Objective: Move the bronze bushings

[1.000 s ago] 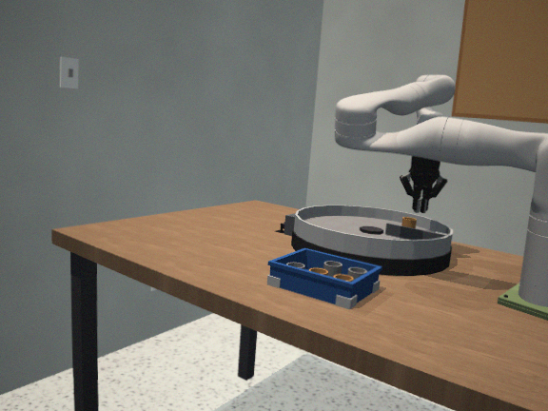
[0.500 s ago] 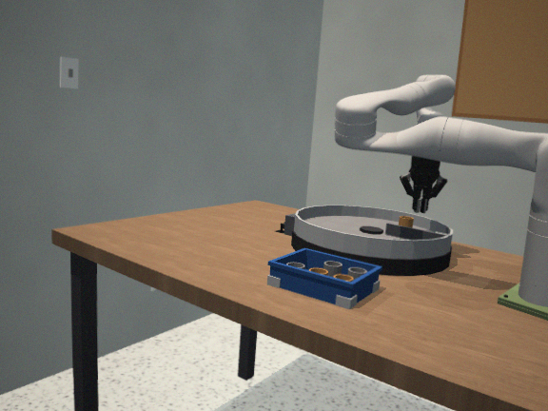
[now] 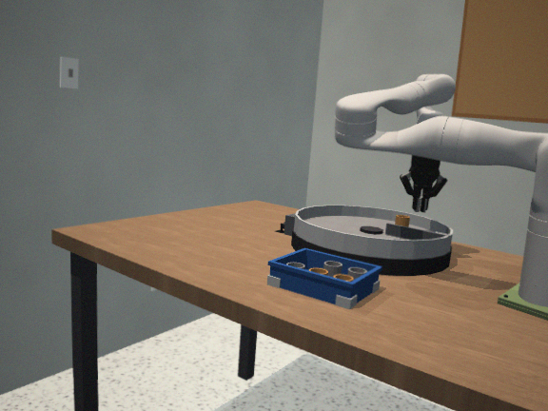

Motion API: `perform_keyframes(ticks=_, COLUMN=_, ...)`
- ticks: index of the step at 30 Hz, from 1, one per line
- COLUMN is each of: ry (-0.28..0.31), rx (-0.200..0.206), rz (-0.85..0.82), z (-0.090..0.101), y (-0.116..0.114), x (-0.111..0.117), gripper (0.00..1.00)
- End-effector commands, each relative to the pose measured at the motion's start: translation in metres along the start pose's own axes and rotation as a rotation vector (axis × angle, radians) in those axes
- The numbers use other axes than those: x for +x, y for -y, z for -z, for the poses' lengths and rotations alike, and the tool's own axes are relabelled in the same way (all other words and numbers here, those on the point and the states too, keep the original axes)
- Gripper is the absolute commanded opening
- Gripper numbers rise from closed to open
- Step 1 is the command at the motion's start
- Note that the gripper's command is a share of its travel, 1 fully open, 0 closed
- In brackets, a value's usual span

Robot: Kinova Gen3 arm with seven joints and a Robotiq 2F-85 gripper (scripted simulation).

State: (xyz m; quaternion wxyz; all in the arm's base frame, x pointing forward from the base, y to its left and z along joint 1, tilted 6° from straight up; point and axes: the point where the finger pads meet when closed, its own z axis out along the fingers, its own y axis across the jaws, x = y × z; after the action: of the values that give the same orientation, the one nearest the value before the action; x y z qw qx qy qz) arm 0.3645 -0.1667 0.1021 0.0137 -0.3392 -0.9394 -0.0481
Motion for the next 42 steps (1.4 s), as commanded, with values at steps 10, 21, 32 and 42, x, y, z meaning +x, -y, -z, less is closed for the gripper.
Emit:
perform_keyframes(ticks=10, ry=-0.003, rx=-0.001, rz=0.008, z=0.002, y=0.000, x=0.000, gripper=0.14)
perform_keyframes(ticks=21, ry=-0.003, rx=-0.001, rz=0.008, z=0.002, y=0.000, x=0.000, gripper=0.14)
perform_keyframes(ticks=32, ry=-0.004, rx=-0.002, rz=0.005, z=0.002, y=-0.001, x=0.003, gripper=0.12)
perform_keyframes(ticks=42, ry=-0.005, rx=-0.004, rz=0.004, z=0.001, y=-0.026, x=0.032, gripper=0.12)
